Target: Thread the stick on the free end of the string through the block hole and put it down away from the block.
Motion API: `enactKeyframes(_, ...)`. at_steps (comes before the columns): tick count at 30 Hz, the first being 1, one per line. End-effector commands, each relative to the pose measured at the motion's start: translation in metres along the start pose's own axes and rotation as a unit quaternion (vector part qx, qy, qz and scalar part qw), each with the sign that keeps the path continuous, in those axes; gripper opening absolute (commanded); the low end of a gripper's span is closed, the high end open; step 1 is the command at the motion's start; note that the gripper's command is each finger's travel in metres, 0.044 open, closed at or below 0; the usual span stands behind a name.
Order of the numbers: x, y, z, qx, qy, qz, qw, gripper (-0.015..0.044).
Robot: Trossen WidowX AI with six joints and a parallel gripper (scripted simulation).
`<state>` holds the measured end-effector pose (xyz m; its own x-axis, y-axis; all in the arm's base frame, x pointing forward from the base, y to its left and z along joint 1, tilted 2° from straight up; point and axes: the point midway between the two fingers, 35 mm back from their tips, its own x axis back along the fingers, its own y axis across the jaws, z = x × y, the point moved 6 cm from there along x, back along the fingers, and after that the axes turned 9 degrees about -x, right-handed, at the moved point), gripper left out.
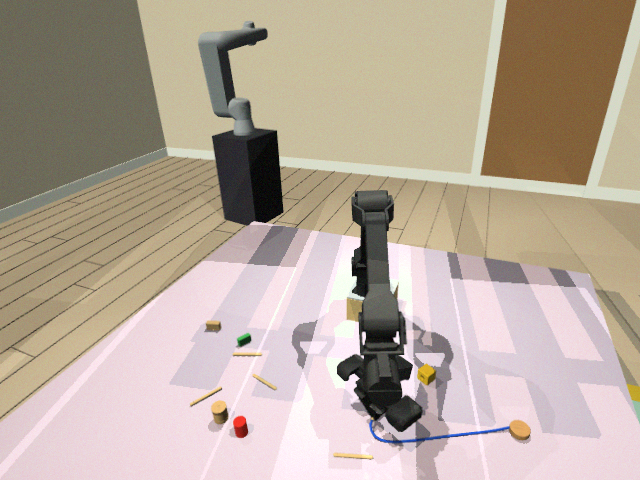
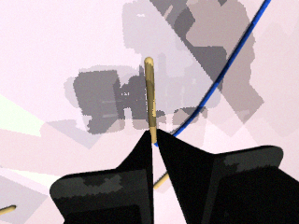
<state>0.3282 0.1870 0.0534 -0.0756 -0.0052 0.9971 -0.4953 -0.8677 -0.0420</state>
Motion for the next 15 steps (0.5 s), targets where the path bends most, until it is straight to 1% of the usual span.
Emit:
enactKeyframes(1, -0.0048, 0.0063, -0.0025, 0.003, -0.001, -0.004, 1.000, 0.0000)
enactKeyframes(15, -0.0112, 0.0148, -0.0062, 0.003, 0.000, -0.004, 1.000, 0.0000)
